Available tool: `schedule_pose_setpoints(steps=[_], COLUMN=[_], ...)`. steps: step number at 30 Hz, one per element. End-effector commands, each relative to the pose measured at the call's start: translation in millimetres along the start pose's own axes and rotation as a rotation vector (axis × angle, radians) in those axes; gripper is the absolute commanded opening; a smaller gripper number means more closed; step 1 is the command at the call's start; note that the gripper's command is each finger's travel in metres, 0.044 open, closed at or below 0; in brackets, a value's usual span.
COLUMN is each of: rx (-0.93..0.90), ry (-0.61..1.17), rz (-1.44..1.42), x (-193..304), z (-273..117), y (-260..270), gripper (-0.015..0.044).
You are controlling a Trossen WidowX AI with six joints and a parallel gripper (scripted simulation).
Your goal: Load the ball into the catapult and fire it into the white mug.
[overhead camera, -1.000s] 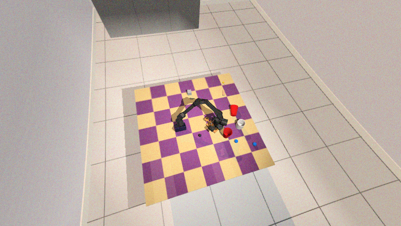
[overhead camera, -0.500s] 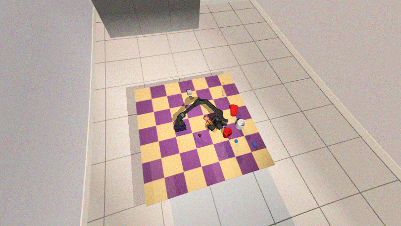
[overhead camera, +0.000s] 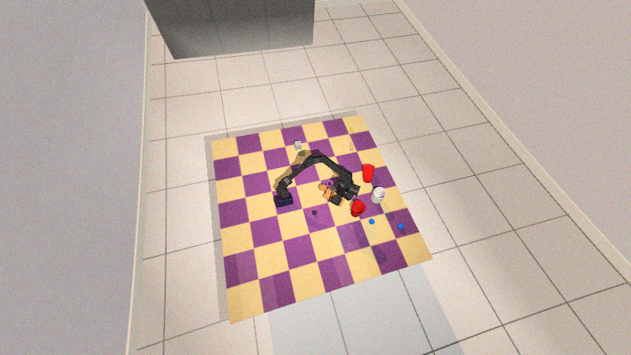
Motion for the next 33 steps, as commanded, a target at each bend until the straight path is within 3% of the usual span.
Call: schedule_pose_setpoints(steps=[1,14,33], rx=[-0.002,-0.005,-0.005], ry=[-0.009,-0.008,-0.008], rz=[-0.134,-0.564,-0.570], x=[-1.4,1.6,2.2], z=[-4.3,-2.7,15.9], y=[0.7,18.1,21.9], gripper=[0.0000,0.0000,0.0000])
Point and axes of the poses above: the point midway between the two fingers, 35 mm back from their tips, its own z axis out along the fingers, its own y axis across the jaws, x = y × z, the point moved 2 cm from there along -z, back along the fingers, and after that the axes turned 7 degrees about z, right-handed, at the moved point
